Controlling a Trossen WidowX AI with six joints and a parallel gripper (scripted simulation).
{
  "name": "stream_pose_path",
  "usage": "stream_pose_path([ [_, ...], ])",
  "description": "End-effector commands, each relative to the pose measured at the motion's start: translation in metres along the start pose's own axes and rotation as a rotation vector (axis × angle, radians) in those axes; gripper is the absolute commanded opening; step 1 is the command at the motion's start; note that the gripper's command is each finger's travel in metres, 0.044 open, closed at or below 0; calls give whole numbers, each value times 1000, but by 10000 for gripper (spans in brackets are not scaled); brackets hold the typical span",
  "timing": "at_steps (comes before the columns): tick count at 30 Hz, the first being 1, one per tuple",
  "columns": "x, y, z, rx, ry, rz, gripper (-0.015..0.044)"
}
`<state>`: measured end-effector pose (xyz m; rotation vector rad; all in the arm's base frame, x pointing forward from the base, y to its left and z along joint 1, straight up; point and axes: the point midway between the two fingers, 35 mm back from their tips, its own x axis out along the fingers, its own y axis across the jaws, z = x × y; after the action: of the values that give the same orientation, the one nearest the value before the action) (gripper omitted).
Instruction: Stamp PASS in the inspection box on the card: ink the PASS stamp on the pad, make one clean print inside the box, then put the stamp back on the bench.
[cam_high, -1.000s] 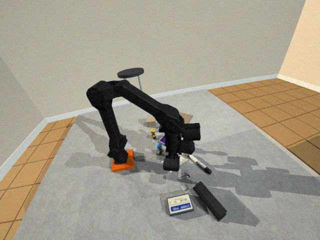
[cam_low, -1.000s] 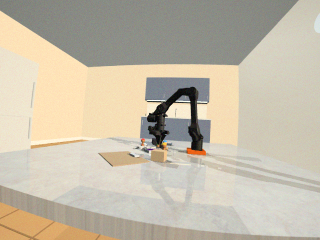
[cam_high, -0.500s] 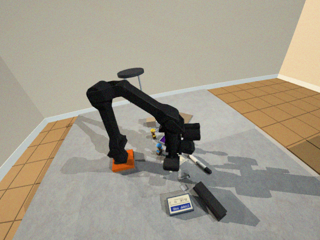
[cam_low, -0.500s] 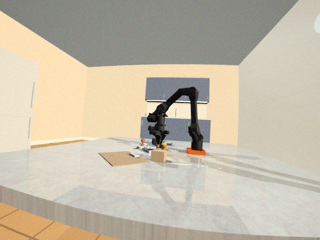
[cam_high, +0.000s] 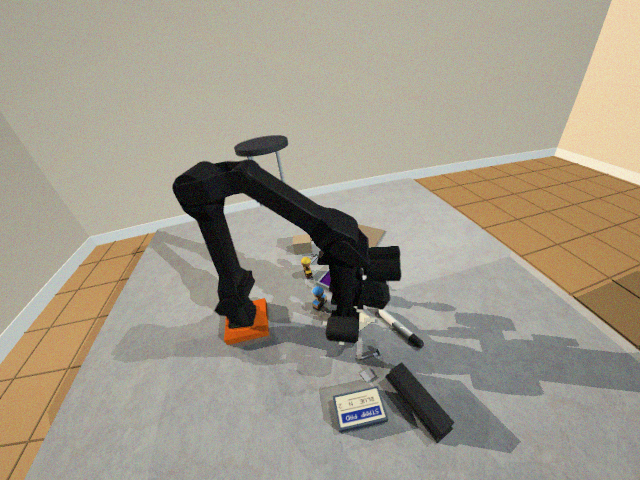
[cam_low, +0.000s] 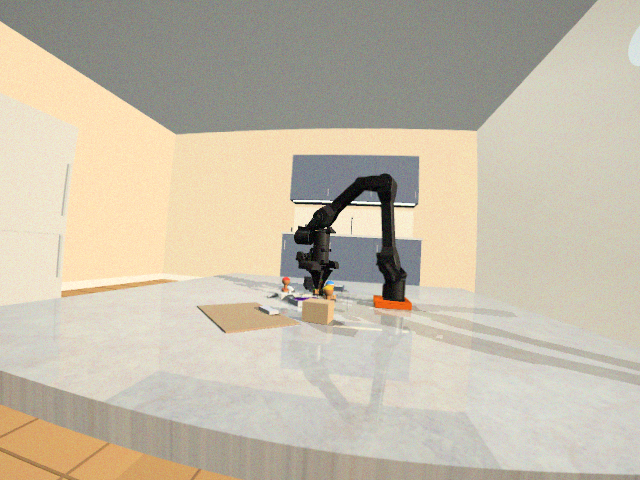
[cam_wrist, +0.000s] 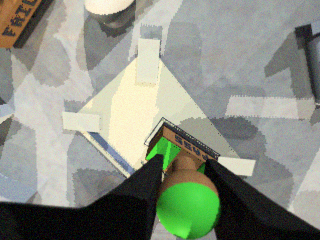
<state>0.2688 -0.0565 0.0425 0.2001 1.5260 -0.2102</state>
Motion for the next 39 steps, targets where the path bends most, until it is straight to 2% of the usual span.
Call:
stream_pose_path([
  [1,3,0,0,-4,1,-1,0],
  [39,-18,0,2,-4,1,-1,0],
])
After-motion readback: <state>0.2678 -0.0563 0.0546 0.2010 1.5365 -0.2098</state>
